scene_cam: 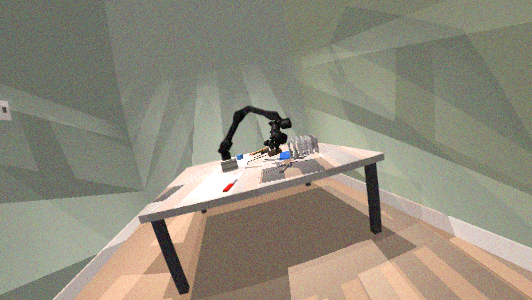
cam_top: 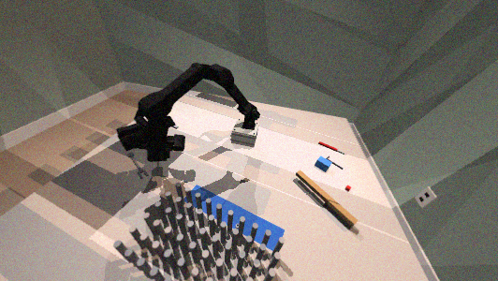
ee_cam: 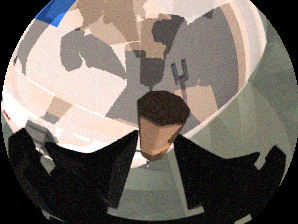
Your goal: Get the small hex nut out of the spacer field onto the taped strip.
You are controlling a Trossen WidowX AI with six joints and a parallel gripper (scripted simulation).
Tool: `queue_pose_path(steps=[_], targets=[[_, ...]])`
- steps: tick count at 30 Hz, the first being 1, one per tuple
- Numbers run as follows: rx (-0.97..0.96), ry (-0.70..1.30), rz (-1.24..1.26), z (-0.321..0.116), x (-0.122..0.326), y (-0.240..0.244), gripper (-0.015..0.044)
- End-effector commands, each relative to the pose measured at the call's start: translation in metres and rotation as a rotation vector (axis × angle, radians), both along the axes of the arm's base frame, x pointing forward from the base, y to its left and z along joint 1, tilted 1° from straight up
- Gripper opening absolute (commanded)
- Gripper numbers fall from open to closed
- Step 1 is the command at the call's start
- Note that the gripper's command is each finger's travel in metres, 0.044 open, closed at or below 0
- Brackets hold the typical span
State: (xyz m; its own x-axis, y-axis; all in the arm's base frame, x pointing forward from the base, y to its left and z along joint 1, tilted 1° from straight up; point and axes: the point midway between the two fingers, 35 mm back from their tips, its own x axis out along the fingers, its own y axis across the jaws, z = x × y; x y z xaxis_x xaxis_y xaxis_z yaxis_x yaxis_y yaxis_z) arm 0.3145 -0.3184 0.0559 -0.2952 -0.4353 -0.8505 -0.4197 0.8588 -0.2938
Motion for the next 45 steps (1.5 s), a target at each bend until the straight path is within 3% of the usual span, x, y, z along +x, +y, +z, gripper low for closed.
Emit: queue_pose_path(steps=[1, 45], targets=[[-0.007, 0.005, -0.003, -0.004, -0.001, 0.0, 0.0], [-0.006, 0.005, -0.003, -0.048, -0.003, 0.002, 0.0]])
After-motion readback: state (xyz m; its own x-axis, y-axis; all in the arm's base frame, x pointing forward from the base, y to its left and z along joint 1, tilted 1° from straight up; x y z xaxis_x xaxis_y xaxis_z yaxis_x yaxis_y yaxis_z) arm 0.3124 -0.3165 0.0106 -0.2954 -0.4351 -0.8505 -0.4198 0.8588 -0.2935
